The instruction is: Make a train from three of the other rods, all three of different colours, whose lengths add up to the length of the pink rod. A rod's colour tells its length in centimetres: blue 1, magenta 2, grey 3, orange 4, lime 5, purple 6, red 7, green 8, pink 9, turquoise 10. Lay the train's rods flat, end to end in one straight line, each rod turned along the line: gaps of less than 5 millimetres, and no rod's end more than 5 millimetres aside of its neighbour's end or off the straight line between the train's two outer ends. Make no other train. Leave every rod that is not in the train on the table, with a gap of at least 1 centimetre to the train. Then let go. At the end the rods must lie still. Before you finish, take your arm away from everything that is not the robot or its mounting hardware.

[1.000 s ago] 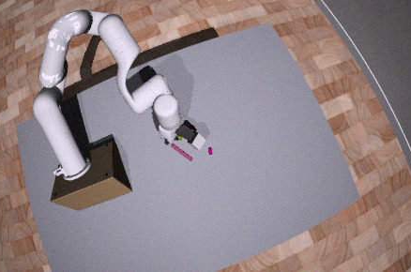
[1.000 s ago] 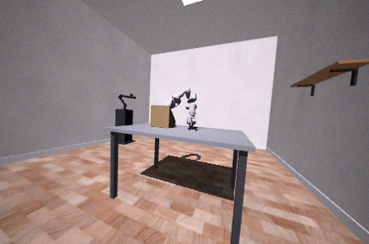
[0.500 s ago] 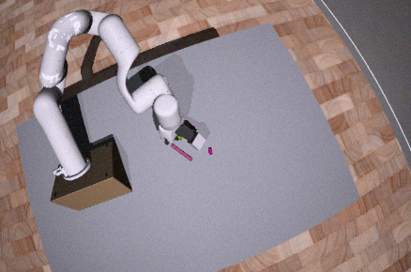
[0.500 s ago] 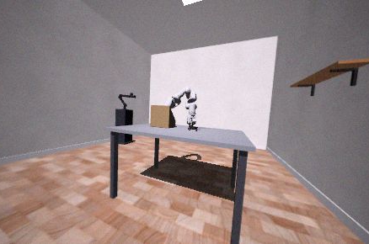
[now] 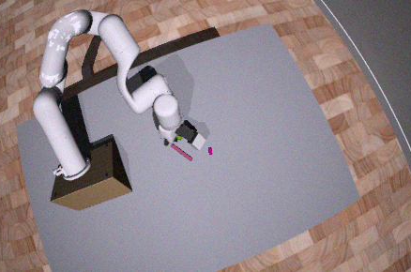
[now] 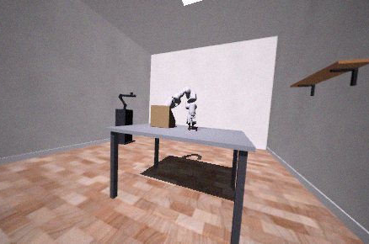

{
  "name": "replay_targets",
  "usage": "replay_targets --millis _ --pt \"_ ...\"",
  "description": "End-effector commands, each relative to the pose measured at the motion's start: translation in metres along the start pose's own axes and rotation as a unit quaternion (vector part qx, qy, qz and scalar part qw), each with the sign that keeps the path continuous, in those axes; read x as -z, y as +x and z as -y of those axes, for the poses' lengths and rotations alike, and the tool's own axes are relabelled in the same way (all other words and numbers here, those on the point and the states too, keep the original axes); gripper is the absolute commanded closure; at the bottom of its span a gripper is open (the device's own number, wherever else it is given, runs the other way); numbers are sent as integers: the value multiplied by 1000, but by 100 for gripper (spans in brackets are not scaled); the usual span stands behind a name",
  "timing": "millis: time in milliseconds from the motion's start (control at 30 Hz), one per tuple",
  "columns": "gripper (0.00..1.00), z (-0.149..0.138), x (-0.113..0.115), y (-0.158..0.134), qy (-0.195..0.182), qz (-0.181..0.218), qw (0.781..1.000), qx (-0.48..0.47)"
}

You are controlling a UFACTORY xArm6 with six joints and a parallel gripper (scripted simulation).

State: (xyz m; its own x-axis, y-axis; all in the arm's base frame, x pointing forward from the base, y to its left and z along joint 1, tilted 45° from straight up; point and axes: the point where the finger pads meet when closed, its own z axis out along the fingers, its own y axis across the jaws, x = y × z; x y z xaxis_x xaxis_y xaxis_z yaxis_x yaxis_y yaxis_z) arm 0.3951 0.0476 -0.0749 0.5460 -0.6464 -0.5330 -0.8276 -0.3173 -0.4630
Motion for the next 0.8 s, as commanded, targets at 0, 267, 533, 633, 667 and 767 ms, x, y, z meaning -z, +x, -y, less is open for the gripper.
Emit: replay_targets --millis 0,267,533,633,667,767 --pt "76 1 1 1 1 -1 1000 0" --pt "76 1 4 1 1 -1 1000 0" --pt "76 1 24 1 1 -1 1000 0" --pt "76 1 40 1 1 -1 1000 0" --pt "76 1 45 1 1 -1 1000 0" --pt "76 1 62 1 1 -1 1000 0"
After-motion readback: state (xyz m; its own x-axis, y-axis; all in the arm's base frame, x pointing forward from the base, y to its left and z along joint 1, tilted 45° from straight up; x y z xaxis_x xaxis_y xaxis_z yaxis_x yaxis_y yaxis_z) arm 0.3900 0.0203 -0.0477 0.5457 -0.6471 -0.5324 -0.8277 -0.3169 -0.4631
